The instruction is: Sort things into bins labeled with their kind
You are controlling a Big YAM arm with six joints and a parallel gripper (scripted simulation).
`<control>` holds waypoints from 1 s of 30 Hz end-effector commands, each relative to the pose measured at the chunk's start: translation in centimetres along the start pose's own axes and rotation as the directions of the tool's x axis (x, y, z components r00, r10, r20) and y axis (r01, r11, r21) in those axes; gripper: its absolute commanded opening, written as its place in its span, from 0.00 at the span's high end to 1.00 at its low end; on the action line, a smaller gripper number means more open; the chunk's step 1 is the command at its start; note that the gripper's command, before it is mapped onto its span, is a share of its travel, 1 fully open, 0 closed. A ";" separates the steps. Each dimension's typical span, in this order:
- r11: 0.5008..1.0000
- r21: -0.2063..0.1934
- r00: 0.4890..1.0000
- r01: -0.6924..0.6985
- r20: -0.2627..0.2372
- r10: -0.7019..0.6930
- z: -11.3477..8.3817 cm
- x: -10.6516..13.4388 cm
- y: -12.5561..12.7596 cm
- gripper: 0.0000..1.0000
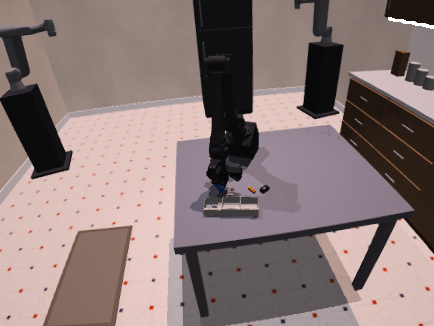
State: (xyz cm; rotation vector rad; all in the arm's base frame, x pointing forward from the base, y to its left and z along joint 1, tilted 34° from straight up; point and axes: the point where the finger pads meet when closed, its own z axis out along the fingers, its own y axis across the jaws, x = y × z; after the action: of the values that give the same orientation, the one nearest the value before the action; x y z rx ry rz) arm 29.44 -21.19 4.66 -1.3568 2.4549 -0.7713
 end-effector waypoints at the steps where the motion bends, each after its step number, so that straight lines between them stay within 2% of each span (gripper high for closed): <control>1: 1.000 0.023 1.000 0.000 0.001 0.000 -0.4 0.0 -0.8 0.89; 4: 1.000 0.014 1.000 0.001 -0.001 -0.001 -1.3 0.2 -0.1 0.89; 11: 0.999 0.041 1.000 0.001 0.001 -0.001 -4.1 0.1 -1.7 0.89; 13: 0.999 0.041 1.000 0.001 0.001 -0.001 -4.1 0.1 -1.7 0.89; 22: 0.999 0.053 1.000 -0.001 0.004 0.000 -7.5 -0.2 -2.2 0.89; 25: 0.999 0.053 1.000 0.000 0.004 0.000 -7.5 -0.2 -2.3 0.89; 26: 1.000 0.031 1.000 0.000 0.001 0.000 -6.8 0.1 -1.2 0.89; 30: 1.000 0.031 1.000 0.000 0.001 0.000 -6.7 0.1 -1.2 0.89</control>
State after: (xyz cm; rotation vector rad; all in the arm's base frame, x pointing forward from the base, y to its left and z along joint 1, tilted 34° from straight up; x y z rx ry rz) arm 26.71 -19.23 9.97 -1.3498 2.4423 -0.7929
